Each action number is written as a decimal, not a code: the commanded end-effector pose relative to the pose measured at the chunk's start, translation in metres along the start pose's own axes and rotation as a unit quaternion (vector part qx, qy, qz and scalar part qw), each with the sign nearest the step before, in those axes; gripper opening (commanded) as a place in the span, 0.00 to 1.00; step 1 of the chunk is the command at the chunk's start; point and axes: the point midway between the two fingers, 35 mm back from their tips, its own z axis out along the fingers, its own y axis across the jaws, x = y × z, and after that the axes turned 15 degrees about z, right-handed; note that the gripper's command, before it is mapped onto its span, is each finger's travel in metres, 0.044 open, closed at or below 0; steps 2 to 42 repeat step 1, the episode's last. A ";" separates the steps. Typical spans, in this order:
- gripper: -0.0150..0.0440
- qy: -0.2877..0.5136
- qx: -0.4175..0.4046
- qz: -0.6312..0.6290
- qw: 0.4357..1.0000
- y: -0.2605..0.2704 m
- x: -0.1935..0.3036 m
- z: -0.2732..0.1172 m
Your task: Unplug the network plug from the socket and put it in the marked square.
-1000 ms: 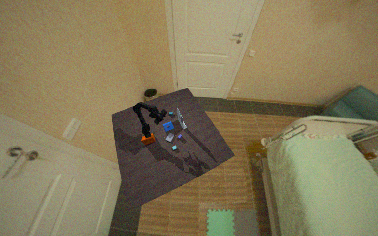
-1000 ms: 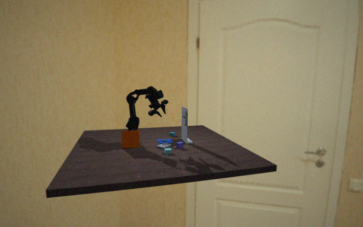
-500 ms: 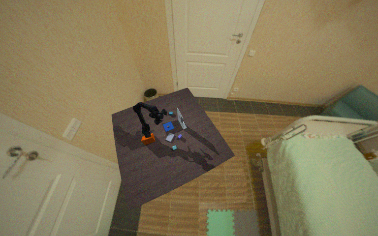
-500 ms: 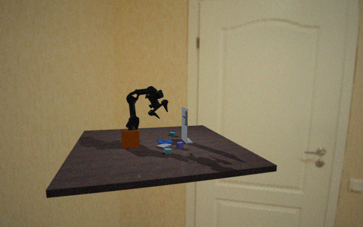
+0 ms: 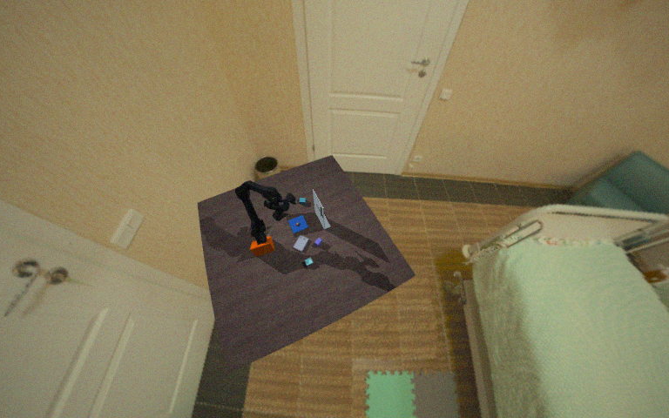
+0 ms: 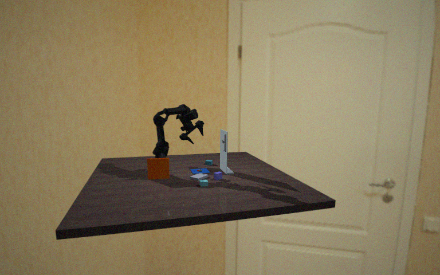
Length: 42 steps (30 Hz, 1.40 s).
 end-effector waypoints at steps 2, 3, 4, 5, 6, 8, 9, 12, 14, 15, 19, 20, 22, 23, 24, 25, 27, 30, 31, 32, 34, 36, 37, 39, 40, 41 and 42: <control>1.00 -0.001 0.001 -0.001 1.000 0.000 0.000 0.000; 1.00 -0.001 0.001 -0.001 1.000 0.000 0.000 0.000; 1.00 -0.001 0.001 -0.001 1.000 0.000 0.000 0.000; 1.00 -0.001 0.001 -0.001 1.000 0.000 0.000 0.000; 1.00 -0.001 0.001 -0.001 1.000 0.000 0.000 0.000; 1.00 -0.001 0.001 -0.001 1.000 0.000 0.000 0.000; 1.00 -0.001 0.001 -0.001 1.000 0.000 0.000 0.000; 1.00 -0.001 0.001 -0.001 1.000 0.000 0.000 0.000; 1.00 -0.001 0.001 -0.001 1.000 0.000 0.000 0.000; 1.00 -0.001 0.001 -0.001 1.000 0.000 0.000 0.000; 1.00 -0.001 0.001 -0.001 1.000 0.000 0.000 0.000; 1.00 -0.001 0.001 -0.001 1.000 0.000 0.000 0.000; 1.00 -0.001 0.001 -0.001 1.000 0.000 0.000 0.000; 1.00 -0.001 0.001 -0.001 1.000 0.000 0.000 0.000; 1.00 -0.001 0.001 -0.001 1.000 0.000 0.000 0.000; 1.00 -0.001 0.001 -0.001 1.000 0.000 0.000 0.000; 1.00 -0.001 0.001 -0.001 1.000 0.000 0.000 0.000; 1.00 -0.001 0.001 -0.001 1.000 0.000 0.000 0.000; 1.00 -0.001 0.001 -0.001 1.000 0.000 0.000 0.000; 1.00 -0.001 0.001 -0.001 1.000 0.000 0.000 0.000; 1.00 -0.001 0.001 -0.001 1.000 0.000 0.000 0.000; 1.00 -0.001 0.001 -0.001 1.000 0.000 0.000 0.000; 1.00 -0.001 0.001 -0.001 1.000 0.000 0.000 0.000; 1.00 -0.001 0.001 -0.001 1.000 0.000 0.000 0.000; 1.00 -0.001 0.001 -0.001 1.000 0.000 0.000 0.000; 1.00 -0.001 0.001 -0.001 1.000 0.000 0.000 0.000; 1.00 -0.001 0.001 -0.001 1.000 0.000 0.000 0.000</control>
